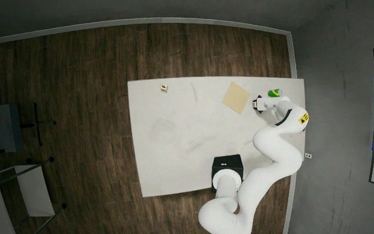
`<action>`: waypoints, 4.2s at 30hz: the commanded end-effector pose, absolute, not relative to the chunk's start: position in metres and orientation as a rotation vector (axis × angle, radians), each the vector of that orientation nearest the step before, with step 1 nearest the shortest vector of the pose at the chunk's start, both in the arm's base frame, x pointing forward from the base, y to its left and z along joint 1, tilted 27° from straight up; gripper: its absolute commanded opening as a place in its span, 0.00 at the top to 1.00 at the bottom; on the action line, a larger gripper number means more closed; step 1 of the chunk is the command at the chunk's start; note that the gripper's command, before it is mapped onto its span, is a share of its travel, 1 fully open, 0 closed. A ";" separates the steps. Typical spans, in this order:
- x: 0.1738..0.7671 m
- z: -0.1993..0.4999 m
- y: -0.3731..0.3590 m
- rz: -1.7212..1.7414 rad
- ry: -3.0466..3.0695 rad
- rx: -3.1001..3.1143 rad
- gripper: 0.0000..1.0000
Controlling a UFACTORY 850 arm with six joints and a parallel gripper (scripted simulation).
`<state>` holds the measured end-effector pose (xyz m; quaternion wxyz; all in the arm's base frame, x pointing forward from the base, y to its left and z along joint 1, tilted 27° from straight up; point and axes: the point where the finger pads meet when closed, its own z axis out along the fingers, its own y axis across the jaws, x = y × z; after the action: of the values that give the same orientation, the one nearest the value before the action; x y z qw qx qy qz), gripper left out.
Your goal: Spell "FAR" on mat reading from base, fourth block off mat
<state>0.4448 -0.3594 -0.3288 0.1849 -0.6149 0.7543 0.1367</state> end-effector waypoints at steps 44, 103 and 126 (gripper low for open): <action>0.435 -0.247 -0.400 0.382 2.126 -1.733 0.00; 0.718 -0.034 -0.064 0.130 1.322 -2.403 0.00; 0.736 0.081 0.180 0.031 0.823 -2.558 0.00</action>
<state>0.7377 0.1362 0.0587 0.2191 -0.9184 0.3290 0.0184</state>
